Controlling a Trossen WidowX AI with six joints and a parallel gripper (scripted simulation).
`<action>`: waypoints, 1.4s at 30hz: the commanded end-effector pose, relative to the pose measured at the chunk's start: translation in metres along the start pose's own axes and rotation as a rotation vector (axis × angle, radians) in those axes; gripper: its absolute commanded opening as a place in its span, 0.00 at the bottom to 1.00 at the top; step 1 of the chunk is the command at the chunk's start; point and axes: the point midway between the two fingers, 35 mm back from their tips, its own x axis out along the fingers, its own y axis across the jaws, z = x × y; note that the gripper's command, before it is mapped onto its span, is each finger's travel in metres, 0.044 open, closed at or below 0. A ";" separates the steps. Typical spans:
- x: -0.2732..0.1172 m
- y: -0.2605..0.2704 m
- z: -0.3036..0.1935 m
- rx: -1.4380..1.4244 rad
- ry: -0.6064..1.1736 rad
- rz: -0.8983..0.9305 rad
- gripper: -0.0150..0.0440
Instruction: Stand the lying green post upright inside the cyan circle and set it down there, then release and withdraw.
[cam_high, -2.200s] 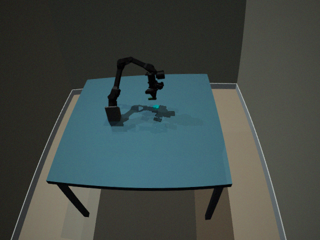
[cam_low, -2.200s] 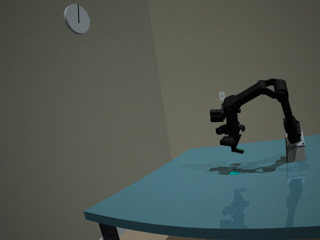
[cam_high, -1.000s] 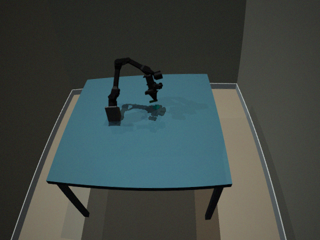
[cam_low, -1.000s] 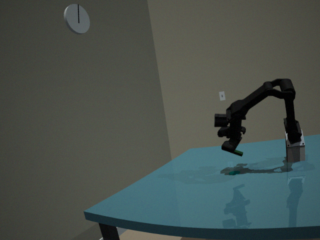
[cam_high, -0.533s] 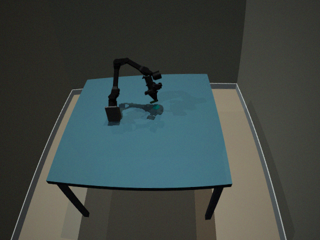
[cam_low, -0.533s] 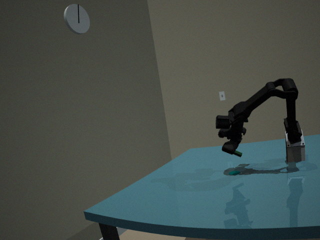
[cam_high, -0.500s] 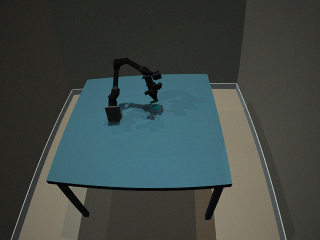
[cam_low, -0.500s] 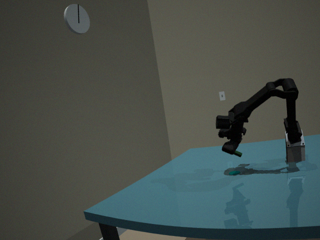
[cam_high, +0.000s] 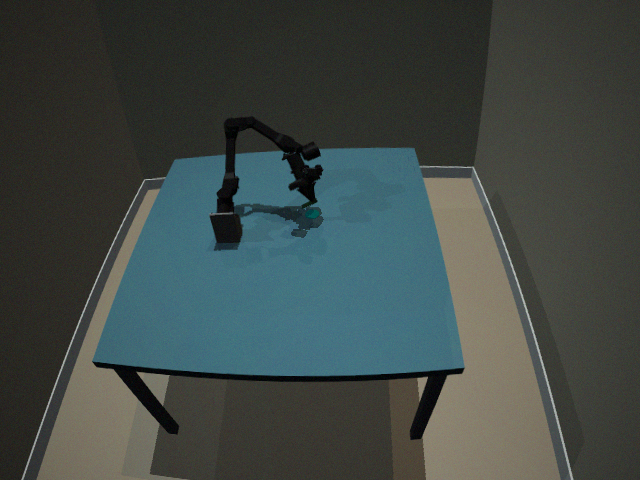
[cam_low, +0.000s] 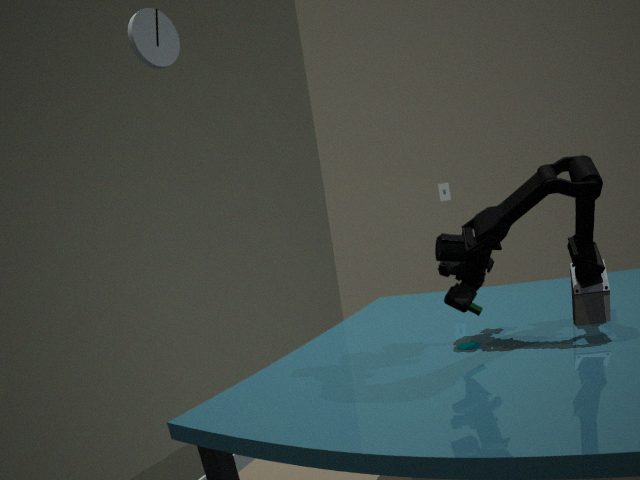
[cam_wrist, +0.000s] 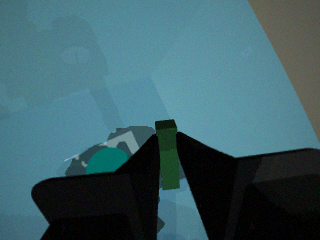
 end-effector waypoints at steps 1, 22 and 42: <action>0.000 0.000 -0.001 0.004 -0.024 -0.005 0.29; -0.002 0.004 0.001 0.028 -0.165 -0.020 0.29; -0.007 0.007 0.001 0.064 -0.301 -0.015 0.29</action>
